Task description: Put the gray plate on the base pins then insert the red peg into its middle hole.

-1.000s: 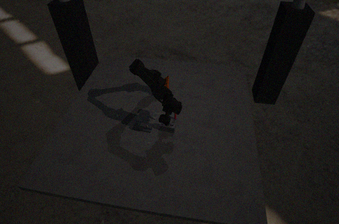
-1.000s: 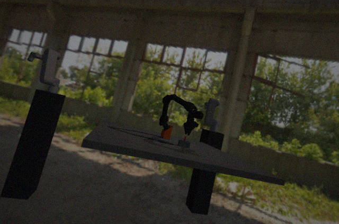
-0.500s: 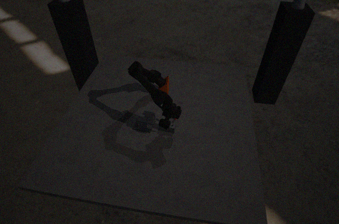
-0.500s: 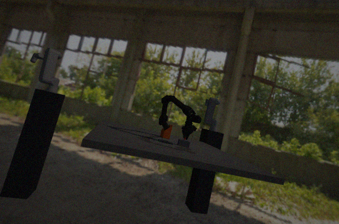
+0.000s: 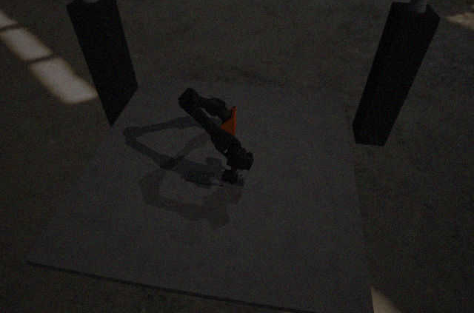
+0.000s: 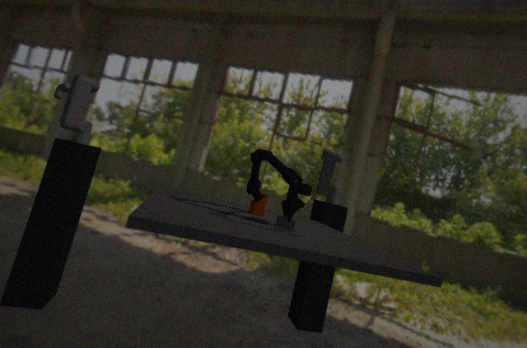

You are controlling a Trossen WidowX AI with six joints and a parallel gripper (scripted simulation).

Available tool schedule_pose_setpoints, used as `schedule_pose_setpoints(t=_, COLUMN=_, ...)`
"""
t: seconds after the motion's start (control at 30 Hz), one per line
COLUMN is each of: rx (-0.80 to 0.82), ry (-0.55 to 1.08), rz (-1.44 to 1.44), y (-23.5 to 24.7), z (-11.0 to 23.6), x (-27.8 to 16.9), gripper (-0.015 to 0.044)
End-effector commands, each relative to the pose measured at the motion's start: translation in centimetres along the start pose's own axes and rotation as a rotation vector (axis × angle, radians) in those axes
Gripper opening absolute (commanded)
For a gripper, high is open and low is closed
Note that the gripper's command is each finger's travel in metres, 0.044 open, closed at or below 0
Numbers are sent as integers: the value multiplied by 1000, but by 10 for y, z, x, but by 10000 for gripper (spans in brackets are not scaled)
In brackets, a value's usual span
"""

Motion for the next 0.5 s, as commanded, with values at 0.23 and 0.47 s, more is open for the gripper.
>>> schedule_pose_setpoints(t=0.23, rx=9, ry=8, rz=8, y=2, z=-20, x=-1, gripper=440)
schedule_pose_setpoints(t=0.47, rx=10, ry=10, rz=8, y=3, z=-31, x=-2, gripper=440)
Point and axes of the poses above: the point midway between the two fingers, 35 mm back from their tips, its own z axis back along the fingers, its own y axis across the jaws, x = y × z, the point moved 9 cm from there along z, back along the fingers, and after that the axes turned 9 degrees about z, right-handed, at the moved point
